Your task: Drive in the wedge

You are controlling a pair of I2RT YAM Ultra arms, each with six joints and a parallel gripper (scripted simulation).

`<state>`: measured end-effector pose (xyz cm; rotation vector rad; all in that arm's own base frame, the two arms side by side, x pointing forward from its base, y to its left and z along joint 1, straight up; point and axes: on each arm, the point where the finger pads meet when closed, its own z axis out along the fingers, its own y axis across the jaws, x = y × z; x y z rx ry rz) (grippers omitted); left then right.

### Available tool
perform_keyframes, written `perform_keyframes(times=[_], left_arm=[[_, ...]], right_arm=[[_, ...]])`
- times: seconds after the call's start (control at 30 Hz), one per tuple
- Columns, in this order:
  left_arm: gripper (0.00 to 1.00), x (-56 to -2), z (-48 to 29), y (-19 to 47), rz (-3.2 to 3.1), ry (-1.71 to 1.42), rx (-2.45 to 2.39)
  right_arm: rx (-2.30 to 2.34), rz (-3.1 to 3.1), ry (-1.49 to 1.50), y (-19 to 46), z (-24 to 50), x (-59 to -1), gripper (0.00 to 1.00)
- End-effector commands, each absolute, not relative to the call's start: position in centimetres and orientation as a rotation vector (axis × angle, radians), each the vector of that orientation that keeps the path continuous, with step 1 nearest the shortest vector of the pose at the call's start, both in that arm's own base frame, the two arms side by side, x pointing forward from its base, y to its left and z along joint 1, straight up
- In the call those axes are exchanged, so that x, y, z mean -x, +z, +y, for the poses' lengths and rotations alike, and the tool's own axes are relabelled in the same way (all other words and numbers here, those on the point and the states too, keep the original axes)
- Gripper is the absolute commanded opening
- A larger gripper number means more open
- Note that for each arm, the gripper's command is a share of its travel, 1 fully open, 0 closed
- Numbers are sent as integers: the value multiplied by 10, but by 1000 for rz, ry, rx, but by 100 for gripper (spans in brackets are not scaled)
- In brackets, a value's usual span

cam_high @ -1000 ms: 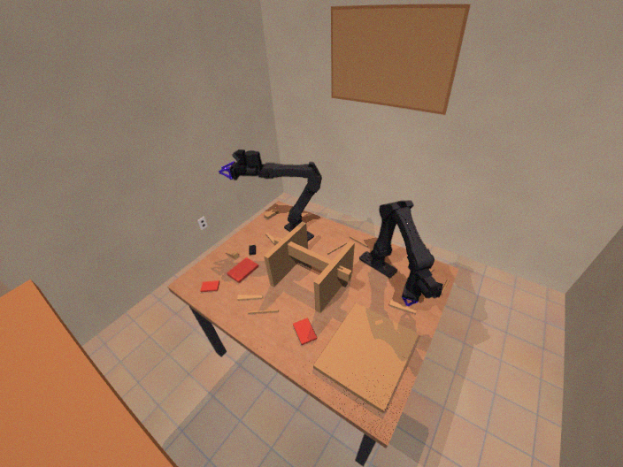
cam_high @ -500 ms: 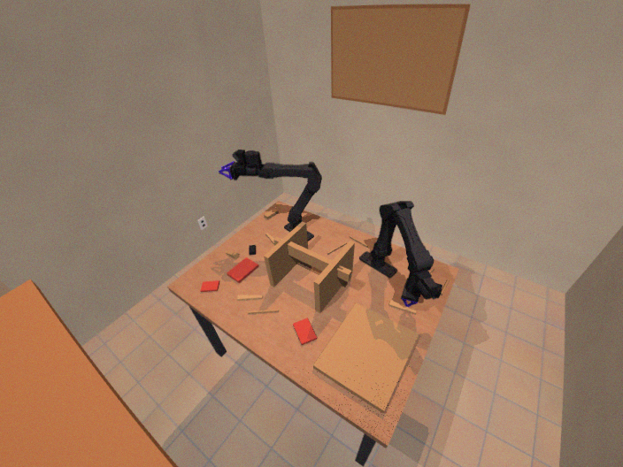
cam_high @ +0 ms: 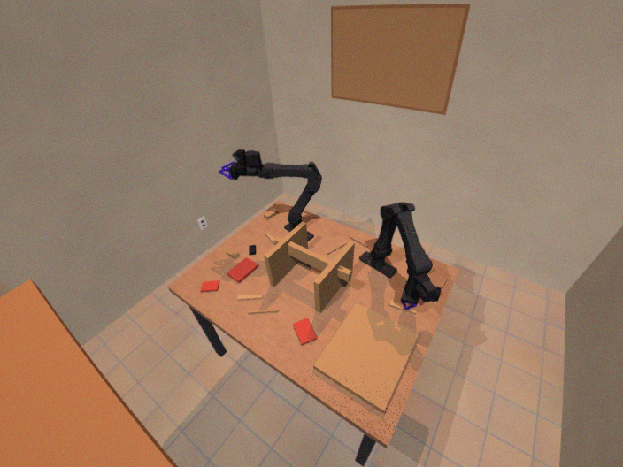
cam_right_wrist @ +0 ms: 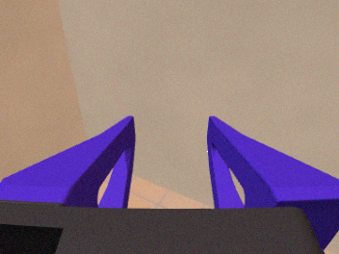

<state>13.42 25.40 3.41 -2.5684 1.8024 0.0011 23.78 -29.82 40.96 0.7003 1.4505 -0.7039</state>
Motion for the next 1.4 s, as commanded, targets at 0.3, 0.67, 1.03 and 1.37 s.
perform_keyframes(times=[0.3,0.67,1.03,1.37], left_arm=[[43,-130,253,5,1792,13,2589],[2,-132,258,14,1770,19,2563],[2,-131,257,14,1772,19,2565],[2,-139,264,40,1801,24,2510]], right_arm=[[-663,1361,-726,448,-289,-231,39],[-663,1361,-726,448,-289,-231,39],[-663,1361,-726,448,-289,-231,39],[-663,1361,-726,448,-289,-231,39]])
